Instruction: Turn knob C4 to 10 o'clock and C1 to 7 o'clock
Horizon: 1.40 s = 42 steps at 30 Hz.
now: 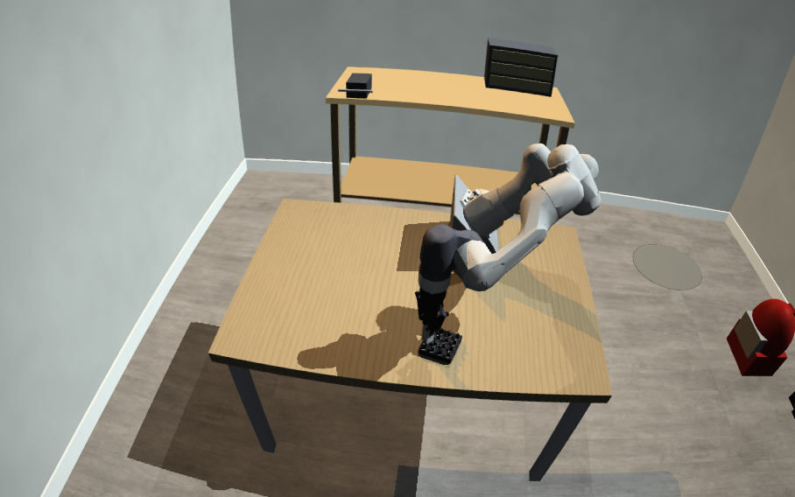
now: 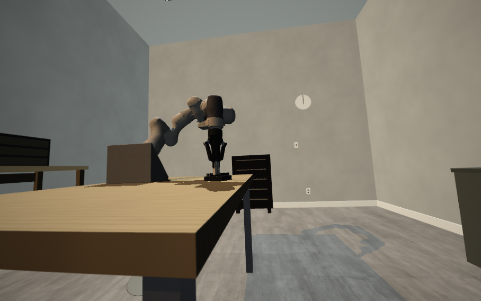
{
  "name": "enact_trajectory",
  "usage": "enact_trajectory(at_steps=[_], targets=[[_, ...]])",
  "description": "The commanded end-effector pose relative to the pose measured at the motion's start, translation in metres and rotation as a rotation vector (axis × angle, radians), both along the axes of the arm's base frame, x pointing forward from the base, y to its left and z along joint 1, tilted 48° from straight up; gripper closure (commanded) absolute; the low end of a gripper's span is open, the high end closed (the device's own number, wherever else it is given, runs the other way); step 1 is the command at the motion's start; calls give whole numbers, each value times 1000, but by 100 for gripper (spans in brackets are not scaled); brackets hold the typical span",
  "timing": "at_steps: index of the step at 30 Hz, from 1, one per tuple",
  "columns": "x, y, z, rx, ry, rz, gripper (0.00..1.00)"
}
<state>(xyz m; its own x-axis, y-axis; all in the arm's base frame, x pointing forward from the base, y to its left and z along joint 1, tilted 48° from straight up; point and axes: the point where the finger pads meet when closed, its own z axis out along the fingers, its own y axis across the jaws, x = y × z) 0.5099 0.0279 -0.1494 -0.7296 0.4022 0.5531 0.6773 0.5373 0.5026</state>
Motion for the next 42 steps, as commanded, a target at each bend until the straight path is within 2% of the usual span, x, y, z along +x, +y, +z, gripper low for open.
enact_trajectory(at_steps=[1, 4, 19, 32, 42], targets=[[-1, 1, -1, 11, -119, 101, 95], [-1, 1, -1, 13, -130, 111, 95], [-1, 1, -1, 36, -318, 280, 95], [-1, 1, -1, 47, -402, 356, 95], [-1, 1, -1, 50, -425, 377, 95]])
